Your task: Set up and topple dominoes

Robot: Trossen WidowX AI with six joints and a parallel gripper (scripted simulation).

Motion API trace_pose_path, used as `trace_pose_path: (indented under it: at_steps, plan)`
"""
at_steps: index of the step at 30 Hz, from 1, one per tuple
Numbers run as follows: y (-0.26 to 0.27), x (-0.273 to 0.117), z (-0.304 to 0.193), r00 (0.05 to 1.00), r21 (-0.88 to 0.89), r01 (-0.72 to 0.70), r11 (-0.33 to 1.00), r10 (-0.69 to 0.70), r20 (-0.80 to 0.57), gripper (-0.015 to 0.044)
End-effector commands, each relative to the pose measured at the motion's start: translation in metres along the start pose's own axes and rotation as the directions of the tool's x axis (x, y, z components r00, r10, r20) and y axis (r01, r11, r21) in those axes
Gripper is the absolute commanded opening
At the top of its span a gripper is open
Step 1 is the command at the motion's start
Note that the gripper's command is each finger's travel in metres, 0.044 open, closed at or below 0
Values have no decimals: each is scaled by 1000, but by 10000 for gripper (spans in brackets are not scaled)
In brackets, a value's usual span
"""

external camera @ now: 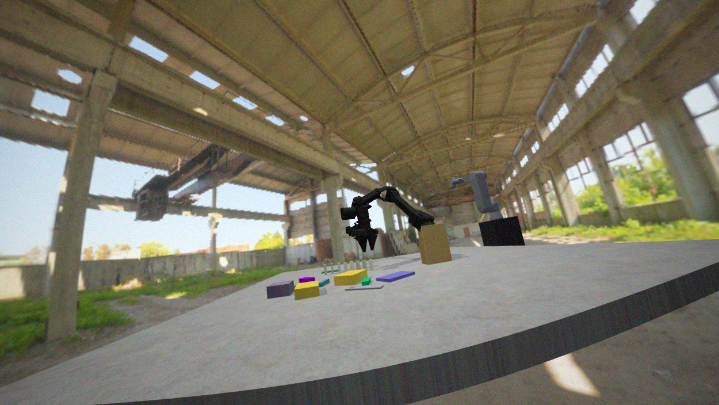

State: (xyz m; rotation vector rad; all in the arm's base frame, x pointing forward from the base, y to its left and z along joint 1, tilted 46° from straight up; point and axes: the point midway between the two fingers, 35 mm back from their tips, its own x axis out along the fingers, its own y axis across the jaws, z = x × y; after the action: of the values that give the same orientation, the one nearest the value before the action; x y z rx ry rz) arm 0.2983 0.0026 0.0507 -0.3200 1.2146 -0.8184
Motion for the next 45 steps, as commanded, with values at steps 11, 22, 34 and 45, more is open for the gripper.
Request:
trace_pose_path:
  at_steps: [11,22,34,45]
  plan:
    - [-7,-71,-2,1000,9,-9,1000,9,7,414]
    - [-5,-32,-23,1000,-814,4,581,5,8,125]
    - [-7,-8,-39,1000,-1000,8,16,1,8,0]
    - [-7,-8,-39,1000,-1000,8,16,1,8,0]
